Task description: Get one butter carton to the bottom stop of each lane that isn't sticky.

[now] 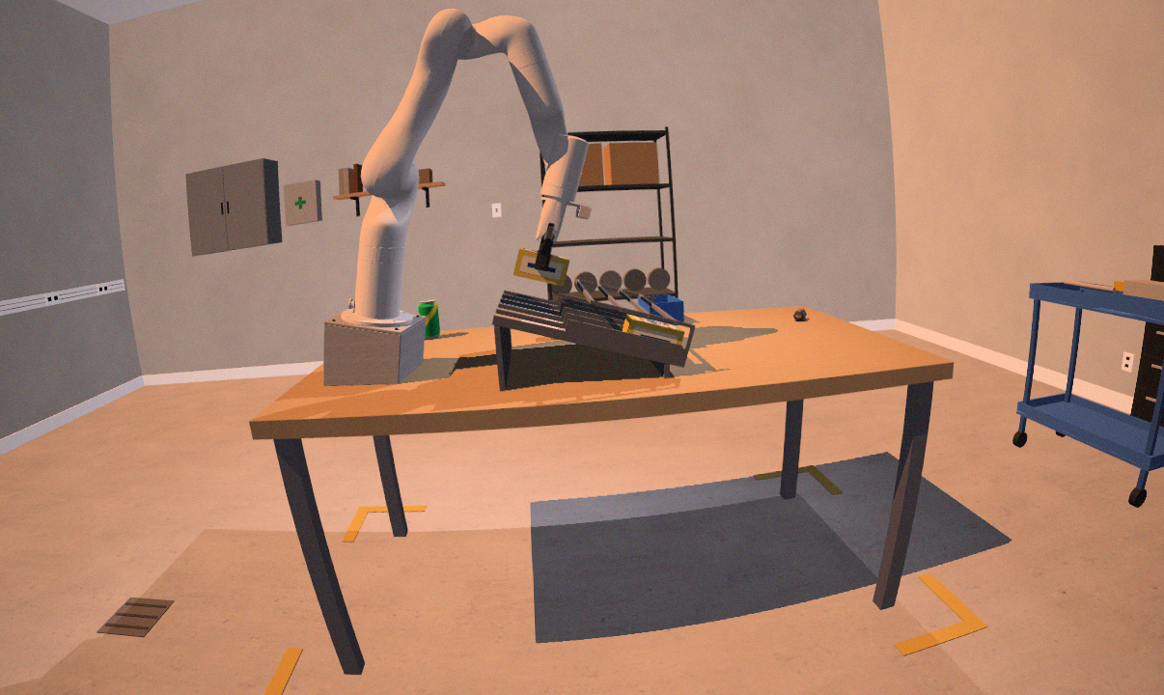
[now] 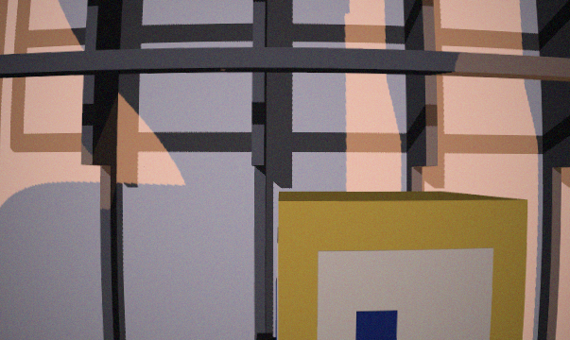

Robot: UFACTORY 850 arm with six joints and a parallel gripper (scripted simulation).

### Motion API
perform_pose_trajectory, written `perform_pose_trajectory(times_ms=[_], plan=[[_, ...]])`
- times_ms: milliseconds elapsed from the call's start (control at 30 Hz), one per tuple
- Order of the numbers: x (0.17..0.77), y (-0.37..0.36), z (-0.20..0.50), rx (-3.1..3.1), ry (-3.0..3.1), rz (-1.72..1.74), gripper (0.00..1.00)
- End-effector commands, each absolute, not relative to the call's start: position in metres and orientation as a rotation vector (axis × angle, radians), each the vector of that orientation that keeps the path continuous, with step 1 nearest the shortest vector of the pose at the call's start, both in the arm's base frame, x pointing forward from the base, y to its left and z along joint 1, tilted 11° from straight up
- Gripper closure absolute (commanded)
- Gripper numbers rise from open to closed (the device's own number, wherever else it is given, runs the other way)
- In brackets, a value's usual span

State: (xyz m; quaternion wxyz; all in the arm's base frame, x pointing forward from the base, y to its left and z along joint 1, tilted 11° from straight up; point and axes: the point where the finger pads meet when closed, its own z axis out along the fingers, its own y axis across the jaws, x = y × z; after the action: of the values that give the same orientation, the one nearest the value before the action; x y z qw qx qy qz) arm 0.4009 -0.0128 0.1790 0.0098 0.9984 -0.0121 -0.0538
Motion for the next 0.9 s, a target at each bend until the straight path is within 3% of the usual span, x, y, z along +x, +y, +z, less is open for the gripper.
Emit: perform_pose_trajectory(times_ms=[0,100,133,867], plan=[[0.402,-0.013,0.180,3.117,-0.038,-0.167,1.00],[0.402,-0.013,0.180,3.117,-0.038,-0.167,1.00],[0.399,-0.013,0.150,3.117,-0.038,-0.166,1.00],[0.396,-0.013,0.129,3.117,-0.038,-0.166,1.00]])
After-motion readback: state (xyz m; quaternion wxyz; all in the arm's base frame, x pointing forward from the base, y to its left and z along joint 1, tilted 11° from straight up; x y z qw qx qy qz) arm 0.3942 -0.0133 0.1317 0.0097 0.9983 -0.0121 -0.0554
